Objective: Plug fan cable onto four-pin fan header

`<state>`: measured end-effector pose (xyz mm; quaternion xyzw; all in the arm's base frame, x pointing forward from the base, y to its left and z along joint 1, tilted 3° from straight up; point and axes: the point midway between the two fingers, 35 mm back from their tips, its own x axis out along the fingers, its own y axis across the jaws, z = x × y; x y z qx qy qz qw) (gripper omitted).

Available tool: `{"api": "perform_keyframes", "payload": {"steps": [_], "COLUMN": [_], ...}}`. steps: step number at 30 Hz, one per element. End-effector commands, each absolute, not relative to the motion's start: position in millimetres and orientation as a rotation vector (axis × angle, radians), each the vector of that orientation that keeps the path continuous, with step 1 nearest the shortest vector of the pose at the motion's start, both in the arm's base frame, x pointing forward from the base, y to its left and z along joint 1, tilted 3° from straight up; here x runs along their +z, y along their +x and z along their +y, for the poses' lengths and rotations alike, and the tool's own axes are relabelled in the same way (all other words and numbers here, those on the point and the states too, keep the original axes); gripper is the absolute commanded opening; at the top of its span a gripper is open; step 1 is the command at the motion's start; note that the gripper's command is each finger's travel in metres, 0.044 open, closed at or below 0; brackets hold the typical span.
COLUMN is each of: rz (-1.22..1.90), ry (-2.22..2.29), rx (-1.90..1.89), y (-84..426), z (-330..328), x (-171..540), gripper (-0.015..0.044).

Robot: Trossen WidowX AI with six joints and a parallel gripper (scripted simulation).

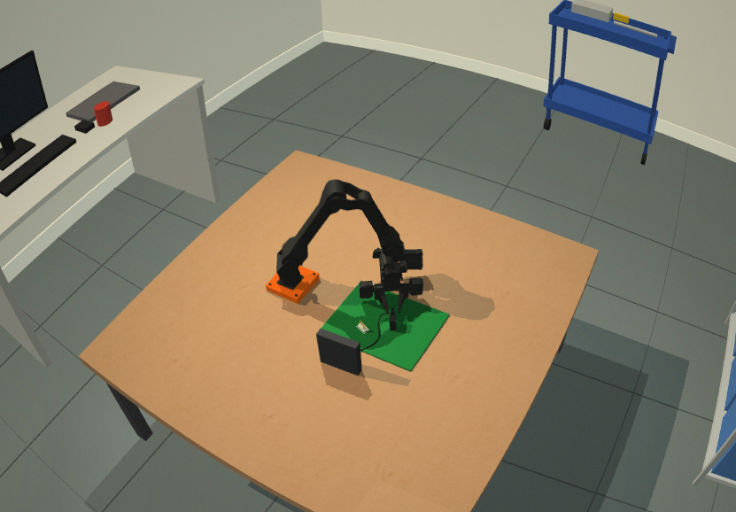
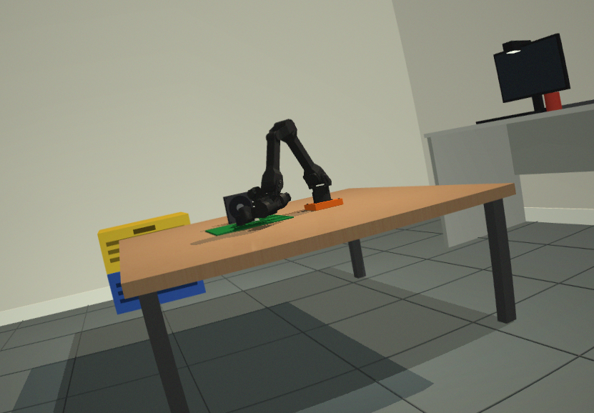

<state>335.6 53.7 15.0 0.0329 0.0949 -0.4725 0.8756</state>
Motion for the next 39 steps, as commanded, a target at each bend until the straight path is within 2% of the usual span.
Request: {"api": "perform_keyframes", "payload": {"steps": [1,35,39], "rz": [0.204,0.171,0.214], "ry": [0.082,0.076,0.081], "rx": [-0.984,-1.005,-1.055], "y": [333,296,296], "z": [61,112,106], "x": [17,70,71], "gripper": [0.0140,0.0140,0.0245]}}
